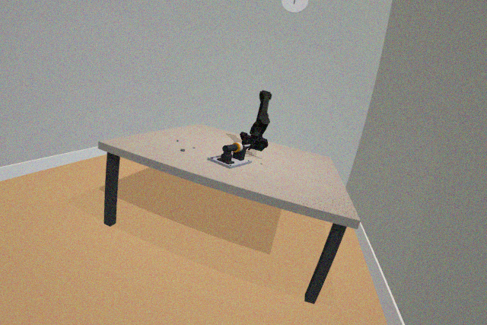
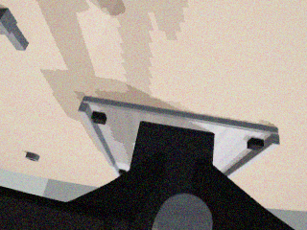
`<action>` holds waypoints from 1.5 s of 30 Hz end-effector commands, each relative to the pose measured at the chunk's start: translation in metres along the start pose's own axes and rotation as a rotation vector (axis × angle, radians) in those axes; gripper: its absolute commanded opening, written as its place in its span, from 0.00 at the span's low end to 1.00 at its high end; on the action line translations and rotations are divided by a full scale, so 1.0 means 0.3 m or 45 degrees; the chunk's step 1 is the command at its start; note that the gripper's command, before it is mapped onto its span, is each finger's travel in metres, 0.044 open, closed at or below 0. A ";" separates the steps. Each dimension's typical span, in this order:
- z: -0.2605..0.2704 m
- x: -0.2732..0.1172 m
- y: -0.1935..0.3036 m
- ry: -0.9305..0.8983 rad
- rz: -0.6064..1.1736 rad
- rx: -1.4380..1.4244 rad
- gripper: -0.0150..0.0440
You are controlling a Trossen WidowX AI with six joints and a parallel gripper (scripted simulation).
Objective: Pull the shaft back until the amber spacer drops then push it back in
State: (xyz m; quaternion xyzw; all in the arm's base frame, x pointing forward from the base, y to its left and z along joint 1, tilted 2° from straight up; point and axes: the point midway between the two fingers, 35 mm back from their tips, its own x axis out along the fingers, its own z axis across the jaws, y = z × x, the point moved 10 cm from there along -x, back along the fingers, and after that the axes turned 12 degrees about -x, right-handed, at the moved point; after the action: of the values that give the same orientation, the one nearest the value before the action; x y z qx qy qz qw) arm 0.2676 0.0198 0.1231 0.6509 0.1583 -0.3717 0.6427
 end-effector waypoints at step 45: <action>-0.001 -0.010 -0.011 -0.004 -0.001 0.007 0.25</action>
State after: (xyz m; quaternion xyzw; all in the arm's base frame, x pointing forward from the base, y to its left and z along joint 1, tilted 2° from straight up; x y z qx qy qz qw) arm 0.2641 0.0214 0.1230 0.6509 0.1584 -0.3718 0.6427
